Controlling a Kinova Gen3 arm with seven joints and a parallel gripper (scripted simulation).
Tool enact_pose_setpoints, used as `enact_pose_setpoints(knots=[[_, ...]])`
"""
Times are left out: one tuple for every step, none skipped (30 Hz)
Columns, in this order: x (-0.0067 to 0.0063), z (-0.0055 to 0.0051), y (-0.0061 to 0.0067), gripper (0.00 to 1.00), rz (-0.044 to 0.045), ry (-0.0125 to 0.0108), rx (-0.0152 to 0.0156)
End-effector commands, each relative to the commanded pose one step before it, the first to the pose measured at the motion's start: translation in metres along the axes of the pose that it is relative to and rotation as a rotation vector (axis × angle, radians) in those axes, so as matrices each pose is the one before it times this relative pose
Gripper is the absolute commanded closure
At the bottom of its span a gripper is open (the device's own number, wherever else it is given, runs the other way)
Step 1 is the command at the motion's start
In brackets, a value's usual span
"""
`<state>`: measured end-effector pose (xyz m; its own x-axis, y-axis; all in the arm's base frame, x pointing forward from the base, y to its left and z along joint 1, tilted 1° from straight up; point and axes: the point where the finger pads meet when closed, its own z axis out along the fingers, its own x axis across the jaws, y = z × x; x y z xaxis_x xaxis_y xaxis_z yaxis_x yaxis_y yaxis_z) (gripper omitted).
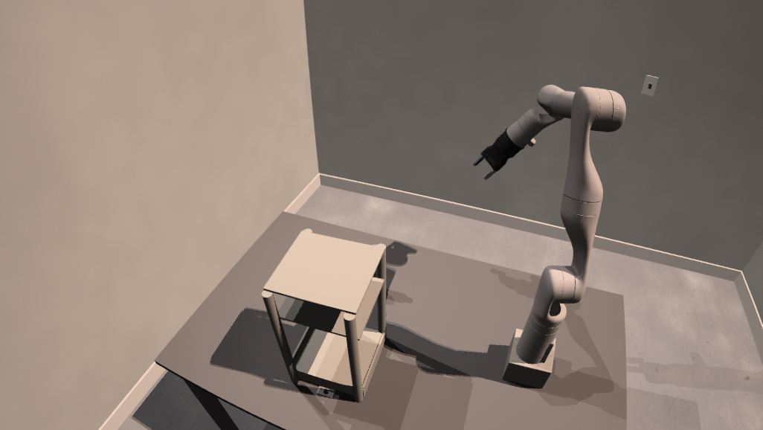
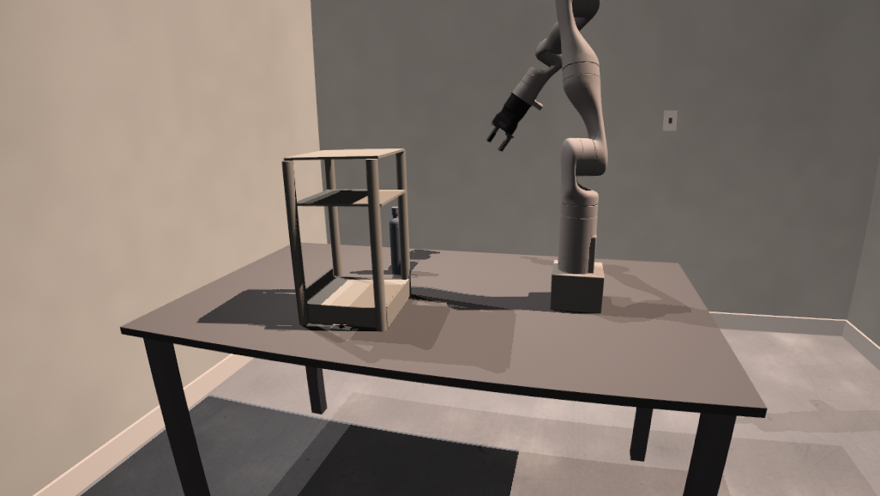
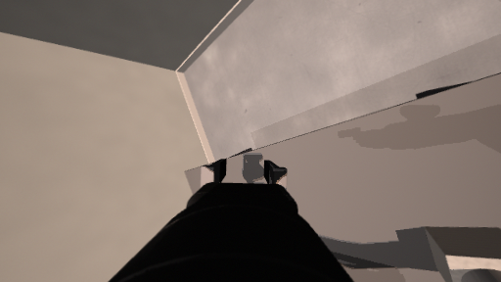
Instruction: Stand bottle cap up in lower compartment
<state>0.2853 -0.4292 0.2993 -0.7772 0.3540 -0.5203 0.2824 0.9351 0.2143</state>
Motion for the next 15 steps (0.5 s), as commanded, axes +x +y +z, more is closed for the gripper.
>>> enact_pose_setpoints(knots=[[-0.0057,0.00482,0.00528,0.0,-0.01824,0.00404,-0.00928],[0.0,0.0,0.0,0.0,0.0,0.0,0.0],[0.0,0.0,0.0,0.0,0.0,0.0,0.0],[0.0,0.0,0.0,0.0,0.0,0.0,0.0],[0.0,0.0,0.0,0.0,0.0,0.0,0.0],[0.0,0.0,0.0,0.0,0.0,0.0,0.0],[-0.00737,0.01081,0.01074,0.0,-0.08254,0.03224,-0.01517],[0.0,0.0,0.0,0.0,0.0,0.0,0.0],[0.0,0.0,0.0,0.0,0.0,0.0,0.0],[0.0,0.0,0.0,0.0,0.0,0.0,0.0],[0.0,0.0,0.0,0.0,0.0,0.0,0.0],[0.0,0.0,0.0,0.0,0.0,0.0,0.0],[0.0,0.0,0.0,0.0,0.0,0.0,0.0],[0.0,0.0,0.0,0.0,0.0,0.0,0.0],[-0.00827,0.01057,0.01036,0.0,-0.08287,0.03144,-0.01553]])
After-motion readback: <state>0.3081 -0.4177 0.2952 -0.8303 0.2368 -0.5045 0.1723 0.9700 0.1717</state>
